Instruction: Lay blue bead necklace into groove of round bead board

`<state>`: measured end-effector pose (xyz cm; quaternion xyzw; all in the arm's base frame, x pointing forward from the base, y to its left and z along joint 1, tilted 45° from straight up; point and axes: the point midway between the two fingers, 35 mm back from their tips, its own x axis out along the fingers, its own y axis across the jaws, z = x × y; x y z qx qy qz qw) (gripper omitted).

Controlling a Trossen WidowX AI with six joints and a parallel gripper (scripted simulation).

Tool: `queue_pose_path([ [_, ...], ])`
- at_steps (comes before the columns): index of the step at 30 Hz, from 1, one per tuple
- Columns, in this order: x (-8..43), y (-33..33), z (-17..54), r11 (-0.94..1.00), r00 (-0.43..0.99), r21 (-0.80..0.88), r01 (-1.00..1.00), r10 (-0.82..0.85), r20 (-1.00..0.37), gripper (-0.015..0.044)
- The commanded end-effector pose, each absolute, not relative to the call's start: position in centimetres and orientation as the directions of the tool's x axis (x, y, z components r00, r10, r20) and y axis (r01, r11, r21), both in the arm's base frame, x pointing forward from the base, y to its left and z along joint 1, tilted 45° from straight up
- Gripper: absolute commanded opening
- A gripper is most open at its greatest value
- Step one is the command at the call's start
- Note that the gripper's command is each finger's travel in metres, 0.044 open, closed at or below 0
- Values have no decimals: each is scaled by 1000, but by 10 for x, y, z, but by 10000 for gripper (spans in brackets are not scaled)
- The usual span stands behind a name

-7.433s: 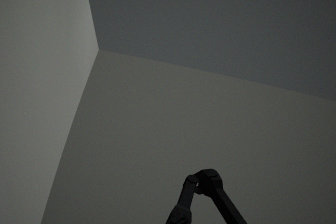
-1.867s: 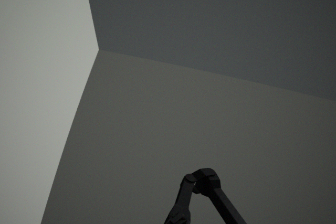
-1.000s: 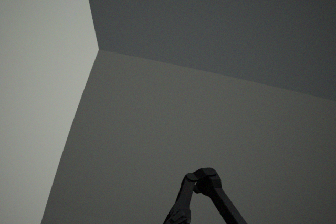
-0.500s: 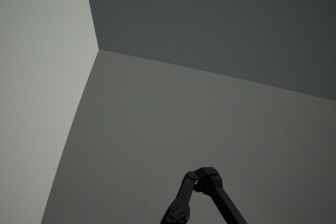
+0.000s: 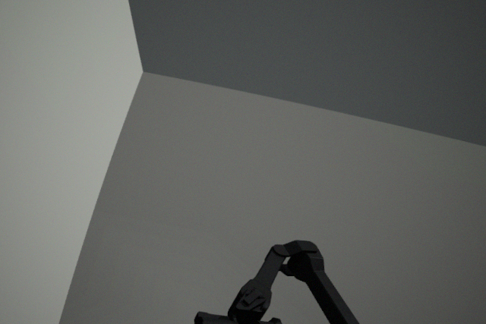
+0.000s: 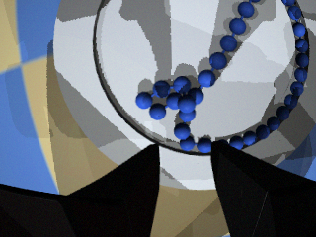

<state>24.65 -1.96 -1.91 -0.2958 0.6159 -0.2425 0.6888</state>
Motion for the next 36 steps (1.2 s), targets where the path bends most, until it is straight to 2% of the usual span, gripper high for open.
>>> queue_pose_path([
  [1, 247, -20, -20, 708, 127, -706, -29, -698, -705, 120],
  [21, 249, -42, -41, 705, 124, -708, -38, -700, -703, 120],
  [26, 250, -40, -40, 708, 122, -705, -30, -698, -706, 0],
  [36, 250, -40, -40, 708, 122, -705, -30, -698, -706, 0],
])
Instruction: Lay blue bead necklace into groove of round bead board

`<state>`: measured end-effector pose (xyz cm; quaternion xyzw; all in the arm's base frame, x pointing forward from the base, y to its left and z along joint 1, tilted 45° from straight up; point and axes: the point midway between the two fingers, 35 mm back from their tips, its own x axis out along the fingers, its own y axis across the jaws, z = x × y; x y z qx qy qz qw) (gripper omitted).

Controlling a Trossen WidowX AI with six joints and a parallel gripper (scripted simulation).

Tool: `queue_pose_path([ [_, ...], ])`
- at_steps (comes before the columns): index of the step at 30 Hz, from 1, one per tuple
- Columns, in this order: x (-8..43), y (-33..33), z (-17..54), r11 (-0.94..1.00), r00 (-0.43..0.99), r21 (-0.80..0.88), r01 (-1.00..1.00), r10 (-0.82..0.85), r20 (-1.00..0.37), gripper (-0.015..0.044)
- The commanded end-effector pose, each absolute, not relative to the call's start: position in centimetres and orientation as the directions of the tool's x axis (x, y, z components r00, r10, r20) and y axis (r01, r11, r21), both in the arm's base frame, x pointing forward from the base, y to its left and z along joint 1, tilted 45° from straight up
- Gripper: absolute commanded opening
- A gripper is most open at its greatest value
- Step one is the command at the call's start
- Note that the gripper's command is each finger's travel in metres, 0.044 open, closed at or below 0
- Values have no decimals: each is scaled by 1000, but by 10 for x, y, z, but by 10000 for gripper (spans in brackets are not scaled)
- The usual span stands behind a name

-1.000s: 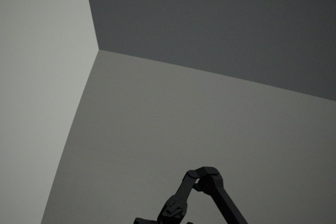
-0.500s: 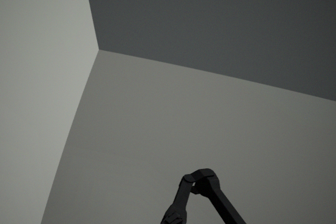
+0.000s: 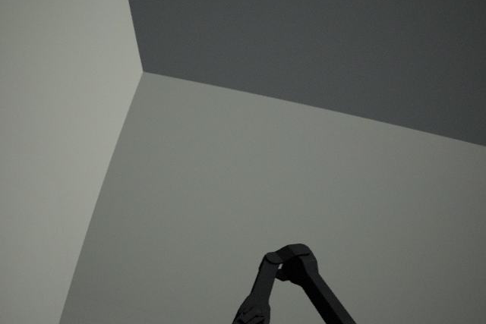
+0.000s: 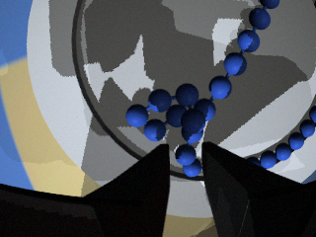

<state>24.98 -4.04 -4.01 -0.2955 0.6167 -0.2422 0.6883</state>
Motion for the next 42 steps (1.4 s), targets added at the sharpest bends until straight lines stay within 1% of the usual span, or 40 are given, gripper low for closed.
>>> queue_pose_path([
  [1, 250, -40, -40, 708, 122, -705, -30, -698, -706, 0],
  [33, 250, -40, -40, 708, 122, -705, -30, -698, -706, 0],
  [42, 248, -31, -30, 705, 124, -708, -38, -700, -704, 0],
])
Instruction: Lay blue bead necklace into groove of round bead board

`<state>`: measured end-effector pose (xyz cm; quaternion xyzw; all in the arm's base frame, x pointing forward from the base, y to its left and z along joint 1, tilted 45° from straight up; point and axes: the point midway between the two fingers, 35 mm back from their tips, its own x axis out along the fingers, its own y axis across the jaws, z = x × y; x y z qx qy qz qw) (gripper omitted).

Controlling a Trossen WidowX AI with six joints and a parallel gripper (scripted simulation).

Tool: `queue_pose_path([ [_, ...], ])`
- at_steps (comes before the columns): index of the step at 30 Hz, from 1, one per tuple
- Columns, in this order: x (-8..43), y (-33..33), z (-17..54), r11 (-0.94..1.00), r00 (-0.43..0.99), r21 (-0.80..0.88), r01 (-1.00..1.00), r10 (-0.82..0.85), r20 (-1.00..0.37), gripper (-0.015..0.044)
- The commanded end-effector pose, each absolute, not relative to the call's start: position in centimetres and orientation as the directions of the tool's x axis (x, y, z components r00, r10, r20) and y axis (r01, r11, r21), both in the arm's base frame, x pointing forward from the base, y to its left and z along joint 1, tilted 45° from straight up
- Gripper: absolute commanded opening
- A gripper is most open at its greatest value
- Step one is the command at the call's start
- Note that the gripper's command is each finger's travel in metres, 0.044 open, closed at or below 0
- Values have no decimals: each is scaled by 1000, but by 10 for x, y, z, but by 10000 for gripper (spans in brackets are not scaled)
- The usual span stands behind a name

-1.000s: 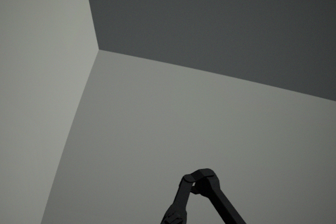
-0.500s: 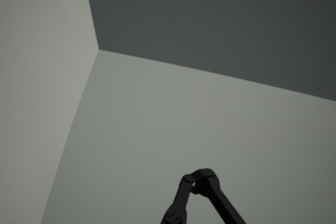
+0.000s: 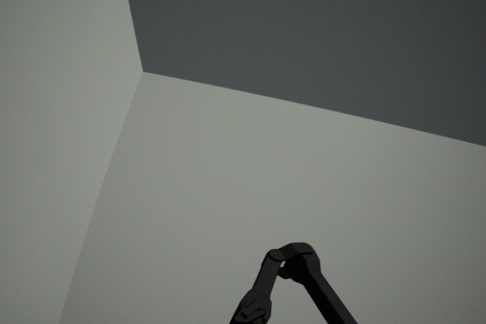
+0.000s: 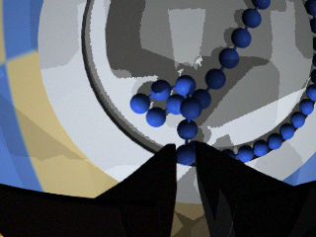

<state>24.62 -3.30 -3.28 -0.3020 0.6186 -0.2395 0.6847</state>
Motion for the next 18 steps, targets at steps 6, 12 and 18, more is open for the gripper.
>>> queue_pose_path([
  [6, 241, -26, -36, 706, 124, -708, -38, -699, -704, 0],
  [12, 240, -26, -37, 706, 123, -708, -38, -699, -704, 0],
  [18, 241, -33, -44, 705, 123, -708, -38, -700, -704, 0],
])
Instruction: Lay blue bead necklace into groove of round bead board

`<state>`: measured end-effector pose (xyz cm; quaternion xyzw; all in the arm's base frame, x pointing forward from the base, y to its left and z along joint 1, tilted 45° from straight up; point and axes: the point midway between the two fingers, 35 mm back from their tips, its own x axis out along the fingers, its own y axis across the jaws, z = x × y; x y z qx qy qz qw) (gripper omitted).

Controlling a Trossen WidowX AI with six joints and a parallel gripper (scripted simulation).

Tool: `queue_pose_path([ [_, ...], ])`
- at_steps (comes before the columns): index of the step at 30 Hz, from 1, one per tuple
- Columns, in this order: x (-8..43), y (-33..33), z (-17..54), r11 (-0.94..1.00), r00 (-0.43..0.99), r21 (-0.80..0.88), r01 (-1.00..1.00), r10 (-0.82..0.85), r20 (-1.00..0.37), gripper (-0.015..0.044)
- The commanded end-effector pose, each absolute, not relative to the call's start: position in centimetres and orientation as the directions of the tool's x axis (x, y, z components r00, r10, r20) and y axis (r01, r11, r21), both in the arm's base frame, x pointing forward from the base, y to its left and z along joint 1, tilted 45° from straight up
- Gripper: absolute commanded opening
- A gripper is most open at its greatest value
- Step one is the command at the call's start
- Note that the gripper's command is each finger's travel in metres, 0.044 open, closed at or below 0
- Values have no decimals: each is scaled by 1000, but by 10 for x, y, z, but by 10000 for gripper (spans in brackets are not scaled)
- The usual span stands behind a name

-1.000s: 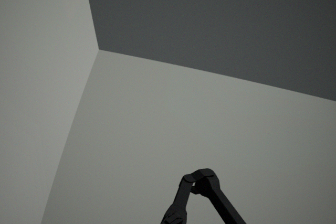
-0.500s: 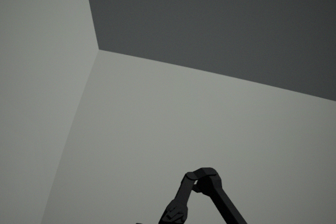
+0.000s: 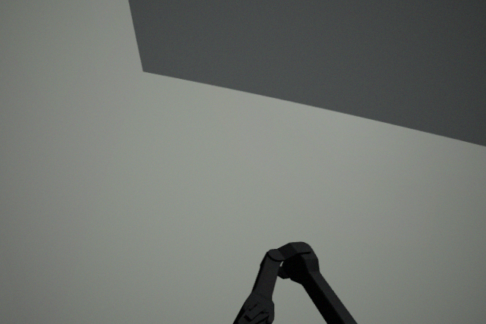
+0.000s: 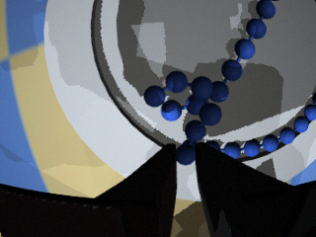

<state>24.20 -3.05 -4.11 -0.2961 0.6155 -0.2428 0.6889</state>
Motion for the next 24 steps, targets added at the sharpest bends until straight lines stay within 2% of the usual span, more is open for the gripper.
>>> queue_pose_path([
  [1, 241, -34, -45, 705, 123, -708, -38, -700, -704, 0],
  [6, 242, -37, -48, 705, 123, -708, -38, -700, -703, 0],
  [22, 242, -30, -41, 708, 126, -706, -34, -698, -705, 420],
  [24, 241, -32, -43, 705, 121, -708, -39, -700, -704, 440],
])
